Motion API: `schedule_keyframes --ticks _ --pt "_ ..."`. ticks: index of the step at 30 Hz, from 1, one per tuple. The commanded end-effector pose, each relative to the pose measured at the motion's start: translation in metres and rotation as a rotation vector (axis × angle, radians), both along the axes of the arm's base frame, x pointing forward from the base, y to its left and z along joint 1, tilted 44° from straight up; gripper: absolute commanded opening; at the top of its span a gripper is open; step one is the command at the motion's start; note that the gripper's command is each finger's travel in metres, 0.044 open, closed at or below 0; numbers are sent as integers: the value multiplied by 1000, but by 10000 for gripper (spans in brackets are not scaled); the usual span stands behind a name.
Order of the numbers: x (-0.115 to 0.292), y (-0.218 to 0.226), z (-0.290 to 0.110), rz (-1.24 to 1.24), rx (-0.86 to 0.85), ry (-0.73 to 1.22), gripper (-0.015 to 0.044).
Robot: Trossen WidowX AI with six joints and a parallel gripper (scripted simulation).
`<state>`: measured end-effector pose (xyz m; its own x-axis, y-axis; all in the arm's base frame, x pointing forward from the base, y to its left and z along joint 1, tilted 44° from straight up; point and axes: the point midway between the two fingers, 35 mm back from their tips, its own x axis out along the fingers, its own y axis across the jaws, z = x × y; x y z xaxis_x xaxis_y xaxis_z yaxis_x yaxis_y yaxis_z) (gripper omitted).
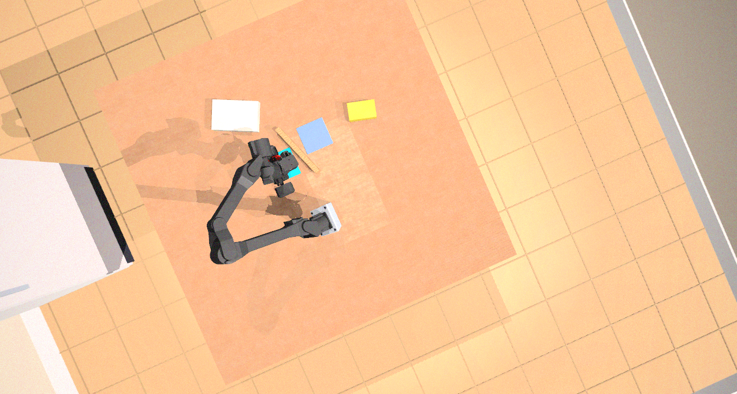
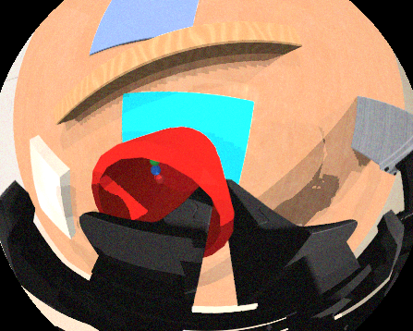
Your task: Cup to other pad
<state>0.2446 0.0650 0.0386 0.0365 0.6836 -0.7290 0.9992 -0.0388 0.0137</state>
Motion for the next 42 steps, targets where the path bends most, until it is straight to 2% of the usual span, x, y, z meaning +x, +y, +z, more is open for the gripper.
schedule_keyframes --ticks 1,3,8,42 --pt "0 0 0 1 0 -1 0" --pt "0 0 0 1 0 -1 0" --pt "0 0 0 1 0 -1 128" --pt "0 -25 25 -2 -1 1 128"
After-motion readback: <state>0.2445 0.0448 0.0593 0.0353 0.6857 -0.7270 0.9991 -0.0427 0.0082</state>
